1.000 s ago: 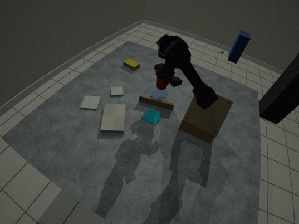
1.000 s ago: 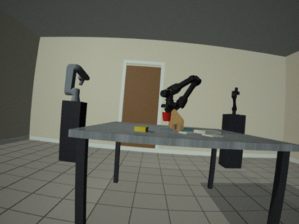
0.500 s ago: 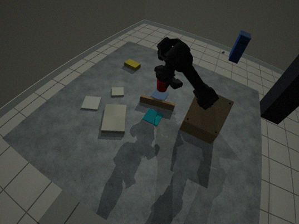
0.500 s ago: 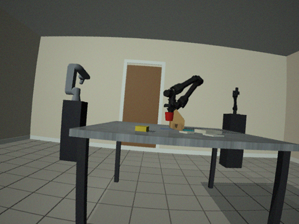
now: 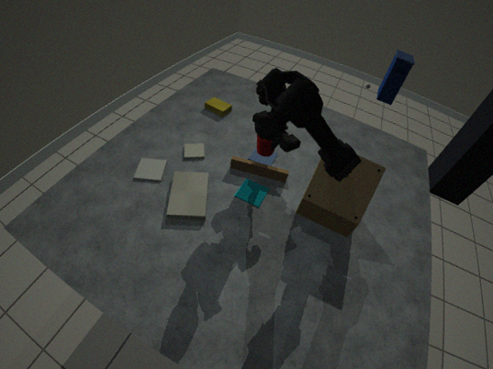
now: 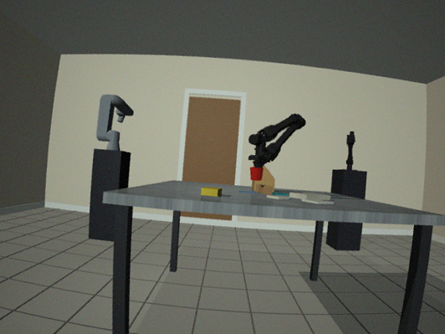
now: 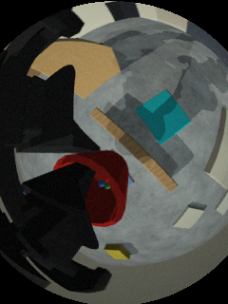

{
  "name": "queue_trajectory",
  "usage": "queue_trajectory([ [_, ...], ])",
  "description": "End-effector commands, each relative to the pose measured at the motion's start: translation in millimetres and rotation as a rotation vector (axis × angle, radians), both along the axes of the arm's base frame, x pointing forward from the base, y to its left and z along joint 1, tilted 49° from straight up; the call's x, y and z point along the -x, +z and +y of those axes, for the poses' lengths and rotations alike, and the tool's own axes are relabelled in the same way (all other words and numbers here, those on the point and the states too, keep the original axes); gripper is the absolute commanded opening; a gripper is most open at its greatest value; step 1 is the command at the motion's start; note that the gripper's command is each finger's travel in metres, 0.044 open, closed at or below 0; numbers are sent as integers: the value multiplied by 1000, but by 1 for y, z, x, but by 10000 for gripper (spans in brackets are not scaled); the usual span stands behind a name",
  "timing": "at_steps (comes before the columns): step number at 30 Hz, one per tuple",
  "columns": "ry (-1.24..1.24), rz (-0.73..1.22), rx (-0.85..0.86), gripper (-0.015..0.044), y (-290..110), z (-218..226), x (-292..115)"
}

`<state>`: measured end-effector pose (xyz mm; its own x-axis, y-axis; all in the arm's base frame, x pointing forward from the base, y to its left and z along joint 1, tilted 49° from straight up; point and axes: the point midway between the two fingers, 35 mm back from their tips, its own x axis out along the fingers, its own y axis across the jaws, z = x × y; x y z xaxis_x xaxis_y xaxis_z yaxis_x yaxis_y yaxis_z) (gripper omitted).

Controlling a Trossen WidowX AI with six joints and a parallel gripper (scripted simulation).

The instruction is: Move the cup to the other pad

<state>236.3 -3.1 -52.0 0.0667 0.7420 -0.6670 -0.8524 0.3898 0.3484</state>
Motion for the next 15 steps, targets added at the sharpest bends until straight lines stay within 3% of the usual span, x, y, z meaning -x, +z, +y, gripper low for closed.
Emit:
queue_trajectory([
  [1,-6,-2,-1,0,5,4,0],
  [15,-6,-2,-2,0,23,19,4],
])
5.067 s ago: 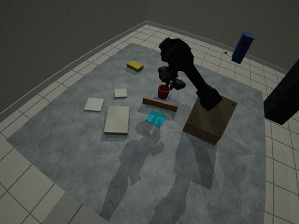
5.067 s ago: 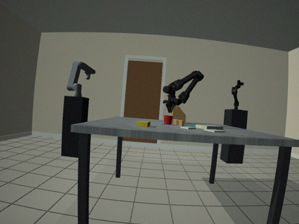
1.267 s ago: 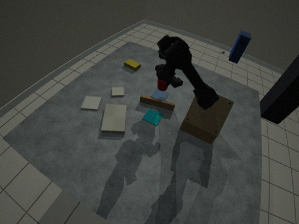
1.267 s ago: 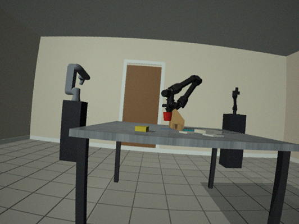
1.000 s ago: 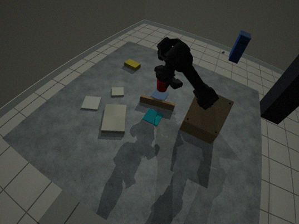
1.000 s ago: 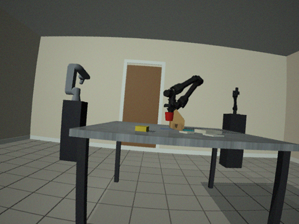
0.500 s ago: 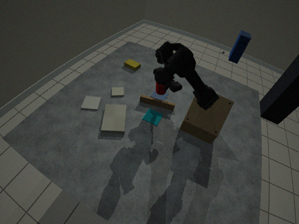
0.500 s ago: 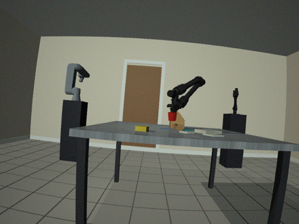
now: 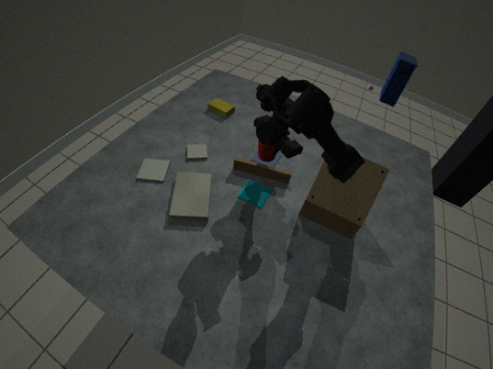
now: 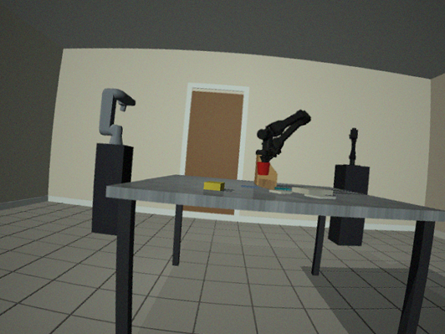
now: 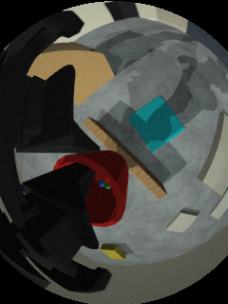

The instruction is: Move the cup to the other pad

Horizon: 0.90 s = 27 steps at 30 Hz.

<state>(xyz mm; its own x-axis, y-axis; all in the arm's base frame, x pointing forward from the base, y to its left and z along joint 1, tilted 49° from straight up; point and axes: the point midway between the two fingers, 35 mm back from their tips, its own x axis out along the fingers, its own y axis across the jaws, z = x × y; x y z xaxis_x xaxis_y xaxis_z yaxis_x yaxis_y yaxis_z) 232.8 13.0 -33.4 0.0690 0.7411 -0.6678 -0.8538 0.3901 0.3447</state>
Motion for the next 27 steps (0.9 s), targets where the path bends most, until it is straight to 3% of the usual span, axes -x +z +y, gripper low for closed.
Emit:
queue_trajectory([
  [1,-6,2,-3,0,5,4,1],
  [27,-6,3,-5,0,37,31,8],
])
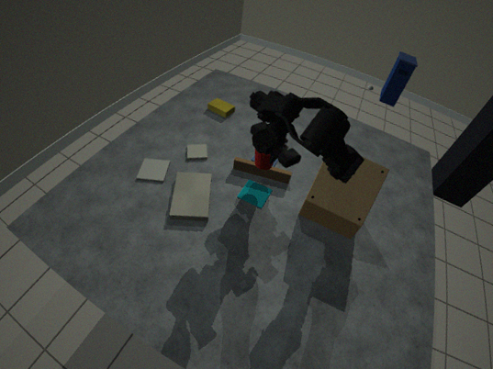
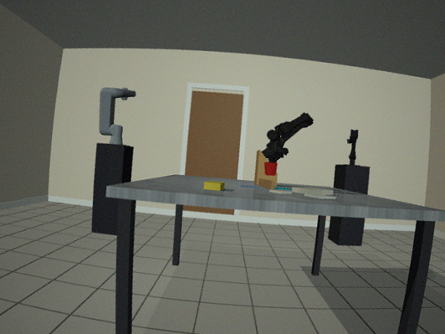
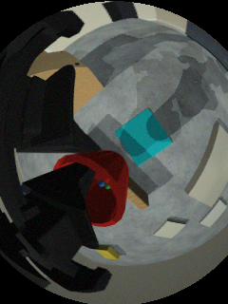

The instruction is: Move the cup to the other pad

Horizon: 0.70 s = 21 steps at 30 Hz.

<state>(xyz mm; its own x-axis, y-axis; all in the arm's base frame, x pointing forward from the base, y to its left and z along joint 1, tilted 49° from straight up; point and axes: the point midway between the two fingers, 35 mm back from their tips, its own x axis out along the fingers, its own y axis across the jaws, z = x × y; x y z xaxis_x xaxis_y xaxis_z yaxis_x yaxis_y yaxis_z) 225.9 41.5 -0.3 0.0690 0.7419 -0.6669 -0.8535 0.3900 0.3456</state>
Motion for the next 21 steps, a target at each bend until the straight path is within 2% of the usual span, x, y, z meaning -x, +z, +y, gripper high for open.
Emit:
queue_trajectory([
  [1,-5,3,-4,0,5,4,1],
  [21,-5,3,-5,0,29,25,7],
])
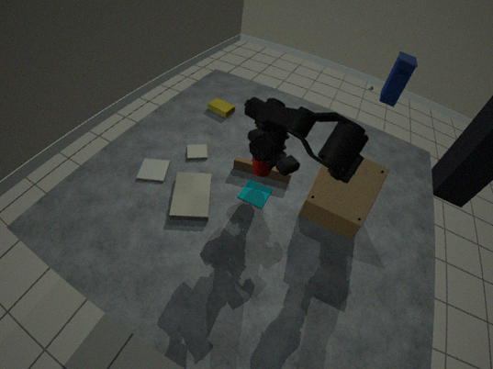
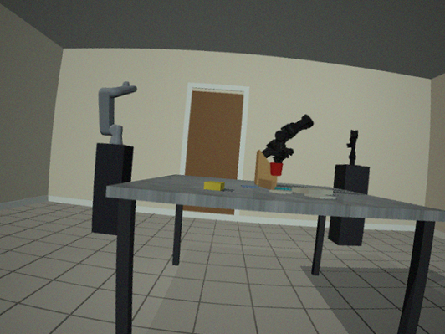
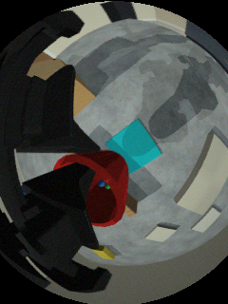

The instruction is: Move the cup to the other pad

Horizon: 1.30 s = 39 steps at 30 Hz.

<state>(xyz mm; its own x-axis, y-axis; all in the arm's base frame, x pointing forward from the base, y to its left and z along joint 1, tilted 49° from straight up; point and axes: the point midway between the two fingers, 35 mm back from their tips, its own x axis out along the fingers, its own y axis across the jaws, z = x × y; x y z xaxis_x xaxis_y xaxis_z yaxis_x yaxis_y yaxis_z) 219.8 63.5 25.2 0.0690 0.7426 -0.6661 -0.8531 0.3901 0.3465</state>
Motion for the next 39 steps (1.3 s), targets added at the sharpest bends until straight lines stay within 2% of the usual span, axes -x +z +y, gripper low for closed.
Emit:
queue_trajectory([
  [1,-5,3,-4,0,5,4,1],
  [21,-4,3,-7,0,29,25,9],
  [39,-4,3,-5,0,19,37,8],
])
